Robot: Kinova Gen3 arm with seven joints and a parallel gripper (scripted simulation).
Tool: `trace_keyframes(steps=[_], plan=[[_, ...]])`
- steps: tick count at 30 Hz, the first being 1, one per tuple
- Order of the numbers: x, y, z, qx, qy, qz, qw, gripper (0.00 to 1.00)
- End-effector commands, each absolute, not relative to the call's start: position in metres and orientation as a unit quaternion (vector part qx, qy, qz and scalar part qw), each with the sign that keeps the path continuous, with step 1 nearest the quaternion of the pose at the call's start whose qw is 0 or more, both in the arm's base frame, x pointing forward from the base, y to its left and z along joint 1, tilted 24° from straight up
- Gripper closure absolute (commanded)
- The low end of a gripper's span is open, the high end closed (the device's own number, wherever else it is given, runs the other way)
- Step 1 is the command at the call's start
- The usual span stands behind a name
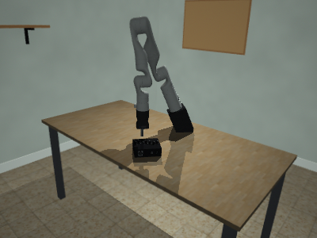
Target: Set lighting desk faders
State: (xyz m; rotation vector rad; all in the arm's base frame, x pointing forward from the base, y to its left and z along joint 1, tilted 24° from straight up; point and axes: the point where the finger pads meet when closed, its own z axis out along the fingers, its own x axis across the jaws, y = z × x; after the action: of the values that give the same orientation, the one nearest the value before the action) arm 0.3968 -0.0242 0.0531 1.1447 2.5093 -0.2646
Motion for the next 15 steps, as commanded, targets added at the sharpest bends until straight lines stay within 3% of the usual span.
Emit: trace_keyframes(steps=[1, 15], plan=[[0.3976, -0.0275, 0.0502, 0.402, 0.892, -0.096, 0.185, 1.0], [0.3987, -0.0289, 0.0467, 0.402, 0.892, -0.096, 0.185, 1.0]])
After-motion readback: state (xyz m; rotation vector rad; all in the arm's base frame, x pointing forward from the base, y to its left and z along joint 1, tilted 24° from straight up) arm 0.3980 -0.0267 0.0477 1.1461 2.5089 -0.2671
